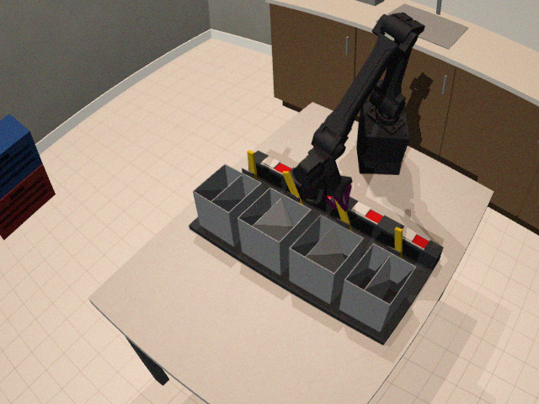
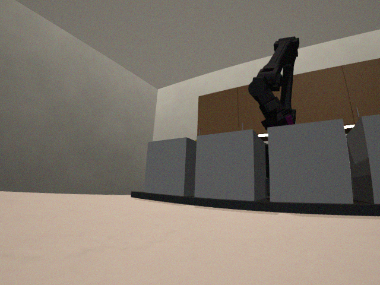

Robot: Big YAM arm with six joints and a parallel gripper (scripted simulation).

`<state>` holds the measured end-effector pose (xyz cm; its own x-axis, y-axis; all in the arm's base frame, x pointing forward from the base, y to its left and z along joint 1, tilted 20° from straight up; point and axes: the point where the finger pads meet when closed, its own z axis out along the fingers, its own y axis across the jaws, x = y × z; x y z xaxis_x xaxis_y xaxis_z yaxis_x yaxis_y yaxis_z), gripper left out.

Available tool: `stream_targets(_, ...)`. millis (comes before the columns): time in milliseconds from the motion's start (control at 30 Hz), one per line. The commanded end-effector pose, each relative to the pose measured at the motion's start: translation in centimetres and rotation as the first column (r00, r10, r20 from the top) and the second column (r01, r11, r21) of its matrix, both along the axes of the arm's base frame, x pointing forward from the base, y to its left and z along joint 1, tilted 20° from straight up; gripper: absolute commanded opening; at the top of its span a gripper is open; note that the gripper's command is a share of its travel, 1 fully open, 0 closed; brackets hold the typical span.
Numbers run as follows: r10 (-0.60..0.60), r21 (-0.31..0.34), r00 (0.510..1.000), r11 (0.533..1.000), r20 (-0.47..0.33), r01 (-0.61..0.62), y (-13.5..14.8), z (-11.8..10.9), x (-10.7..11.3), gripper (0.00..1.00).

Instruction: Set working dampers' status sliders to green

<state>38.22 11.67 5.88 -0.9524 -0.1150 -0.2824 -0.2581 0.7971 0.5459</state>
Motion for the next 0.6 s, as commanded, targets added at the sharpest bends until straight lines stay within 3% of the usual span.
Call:
stream_targets(0, 0.002, 0.003, 0.999, 1.0, 0.039, -0.002, -0.1, 1.4, 1.2, 0.36)
stream_targets(567, -0.004, 0.002, 0.998, 1.0, 0.06, 0.004, -2.4, 4.8, 1.2, 0.36)
